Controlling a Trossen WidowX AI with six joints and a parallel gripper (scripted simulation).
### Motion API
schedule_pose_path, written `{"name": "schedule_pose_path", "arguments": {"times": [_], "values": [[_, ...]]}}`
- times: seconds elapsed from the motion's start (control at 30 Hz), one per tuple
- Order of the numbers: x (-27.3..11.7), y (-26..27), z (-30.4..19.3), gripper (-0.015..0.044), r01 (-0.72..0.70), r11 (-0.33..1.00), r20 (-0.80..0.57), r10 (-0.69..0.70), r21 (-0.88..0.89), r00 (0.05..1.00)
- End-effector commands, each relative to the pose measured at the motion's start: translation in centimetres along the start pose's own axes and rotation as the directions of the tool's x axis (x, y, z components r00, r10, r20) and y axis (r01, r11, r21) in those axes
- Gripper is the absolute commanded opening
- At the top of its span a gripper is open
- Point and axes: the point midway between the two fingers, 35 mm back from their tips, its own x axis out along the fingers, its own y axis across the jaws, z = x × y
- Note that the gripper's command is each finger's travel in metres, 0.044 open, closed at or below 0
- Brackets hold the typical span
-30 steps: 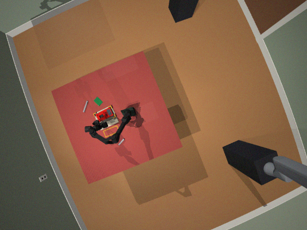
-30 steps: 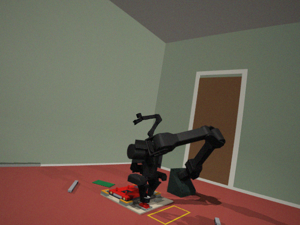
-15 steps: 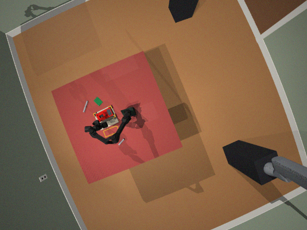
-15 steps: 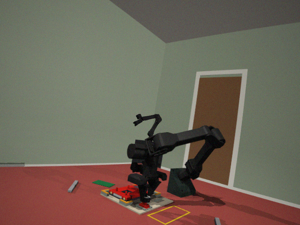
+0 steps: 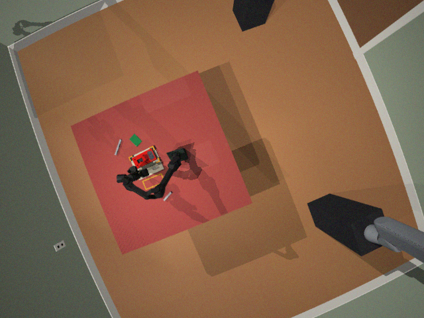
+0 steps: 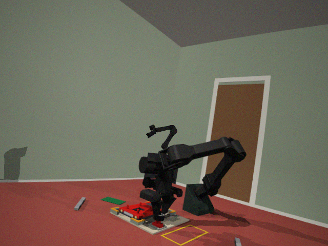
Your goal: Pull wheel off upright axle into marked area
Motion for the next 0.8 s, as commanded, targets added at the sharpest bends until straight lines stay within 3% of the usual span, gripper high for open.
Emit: {"name": "schedule_pose_path", "arguments": {"times": [0.0, 0.77], "values": [[-0.37, -0.04, 0.13, 0.0, -0.002, 1.0, 0.002, 0.002, 0.002, 1.0], [-1.12, -0.02, 0.15, 0.0, -0.003, 1.0, 0.002, 0.003, 0.003, 1.0]]}}
